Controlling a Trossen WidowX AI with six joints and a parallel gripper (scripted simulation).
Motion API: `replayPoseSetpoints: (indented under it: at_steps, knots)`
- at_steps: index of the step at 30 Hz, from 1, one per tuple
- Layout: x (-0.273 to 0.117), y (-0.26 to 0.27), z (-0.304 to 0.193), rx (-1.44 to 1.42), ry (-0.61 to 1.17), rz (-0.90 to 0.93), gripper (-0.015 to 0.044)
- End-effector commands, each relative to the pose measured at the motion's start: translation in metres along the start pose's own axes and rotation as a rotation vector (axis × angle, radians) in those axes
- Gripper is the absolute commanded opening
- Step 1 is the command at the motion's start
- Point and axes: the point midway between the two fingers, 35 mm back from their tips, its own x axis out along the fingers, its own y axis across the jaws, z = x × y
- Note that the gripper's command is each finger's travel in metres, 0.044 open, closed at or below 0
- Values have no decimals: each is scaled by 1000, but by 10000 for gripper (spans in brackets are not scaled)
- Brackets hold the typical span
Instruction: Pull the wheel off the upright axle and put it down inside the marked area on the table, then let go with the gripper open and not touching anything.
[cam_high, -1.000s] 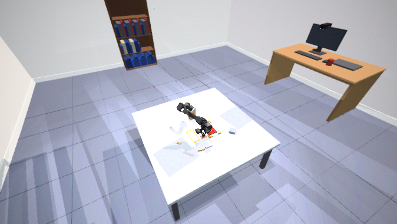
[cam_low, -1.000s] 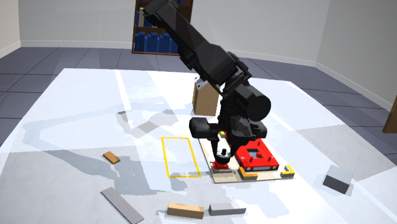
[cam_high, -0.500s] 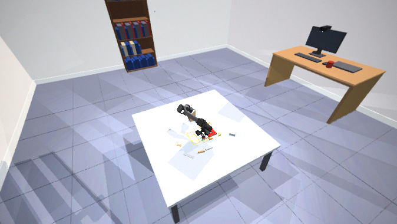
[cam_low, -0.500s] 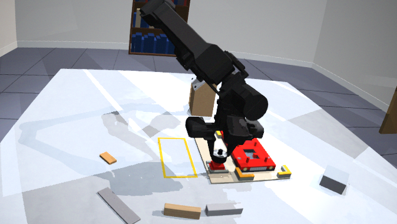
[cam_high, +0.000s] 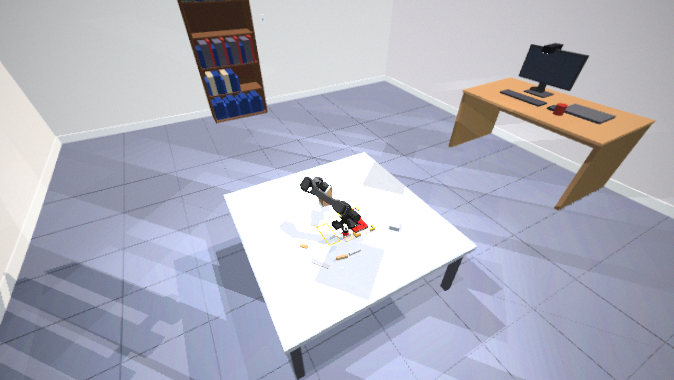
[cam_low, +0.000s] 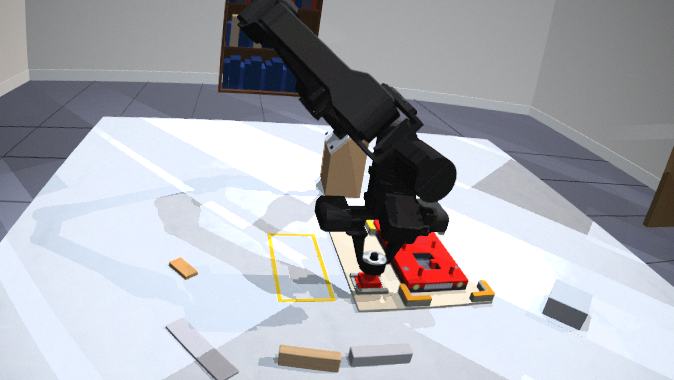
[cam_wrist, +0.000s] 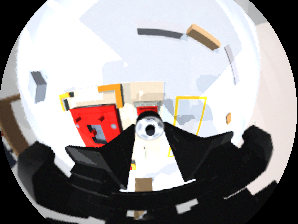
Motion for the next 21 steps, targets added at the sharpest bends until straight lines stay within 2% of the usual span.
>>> replayPoseSetpoints:
  at_steps: [1, 21]
  knots:
    - [-4, 0, 0, -1, -5, -1, 0]
    - [-11, 0, 1, -2, -6, -1, 0]
